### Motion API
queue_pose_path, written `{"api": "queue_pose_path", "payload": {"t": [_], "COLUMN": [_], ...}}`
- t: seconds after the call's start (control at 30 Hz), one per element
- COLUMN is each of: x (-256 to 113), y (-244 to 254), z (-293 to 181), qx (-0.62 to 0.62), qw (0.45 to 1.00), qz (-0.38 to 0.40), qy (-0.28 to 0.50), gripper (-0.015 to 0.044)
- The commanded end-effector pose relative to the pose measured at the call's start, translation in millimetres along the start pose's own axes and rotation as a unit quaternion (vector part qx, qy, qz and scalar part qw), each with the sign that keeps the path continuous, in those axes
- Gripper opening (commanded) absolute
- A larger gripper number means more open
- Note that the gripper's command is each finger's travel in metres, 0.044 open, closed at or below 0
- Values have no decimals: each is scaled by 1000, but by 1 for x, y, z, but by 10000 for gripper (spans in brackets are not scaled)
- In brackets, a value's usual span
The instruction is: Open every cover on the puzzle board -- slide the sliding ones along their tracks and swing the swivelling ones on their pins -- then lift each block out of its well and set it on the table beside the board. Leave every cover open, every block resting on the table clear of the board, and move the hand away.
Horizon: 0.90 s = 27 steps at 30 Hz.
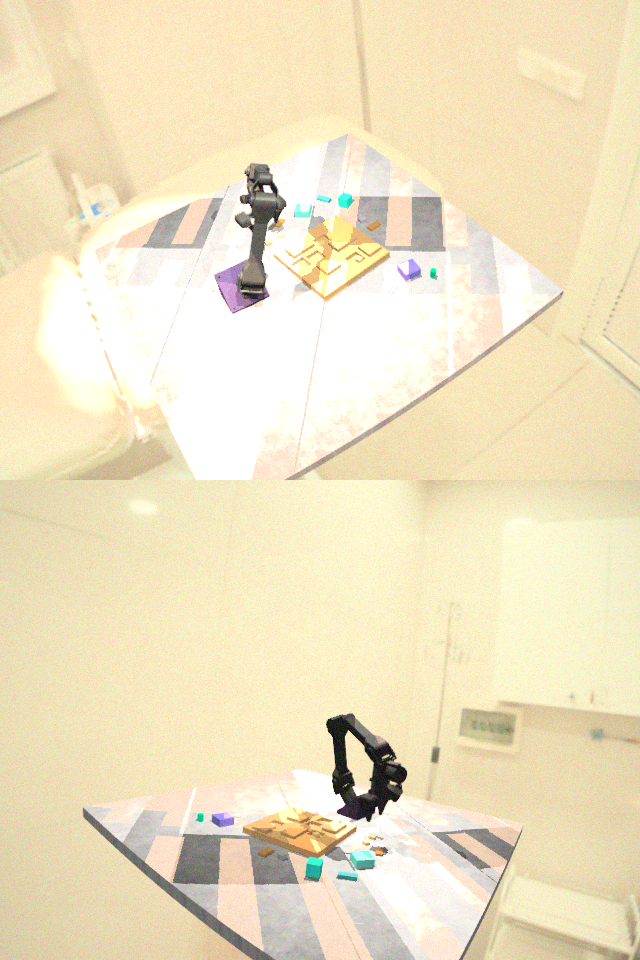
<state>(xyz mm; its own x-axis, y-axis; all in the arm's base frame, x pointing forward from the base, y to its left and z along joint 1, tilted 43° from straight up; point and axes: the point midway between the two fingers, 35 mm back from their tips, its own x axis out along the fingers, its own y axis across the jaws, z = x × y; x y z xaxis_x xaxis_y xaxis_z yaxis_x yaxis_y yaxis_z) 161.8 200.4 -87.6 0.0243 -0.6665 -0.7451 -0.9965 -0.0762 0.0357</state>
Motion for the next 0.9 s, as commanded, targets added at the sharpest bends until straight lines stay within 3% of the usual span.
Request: {"api": "queue_pose_path", "payload": {"t": [0.0,0.5,0.87], "x": [-7,-20,-24], "y": [-3,-62,-99], "z": [0,-36,-70], "qx": [15,294,381], "qw": [1000,955,924], "qz": [-1,4,8], "qy": [-6,-26,-32], "gripper": [388,0,0]}}
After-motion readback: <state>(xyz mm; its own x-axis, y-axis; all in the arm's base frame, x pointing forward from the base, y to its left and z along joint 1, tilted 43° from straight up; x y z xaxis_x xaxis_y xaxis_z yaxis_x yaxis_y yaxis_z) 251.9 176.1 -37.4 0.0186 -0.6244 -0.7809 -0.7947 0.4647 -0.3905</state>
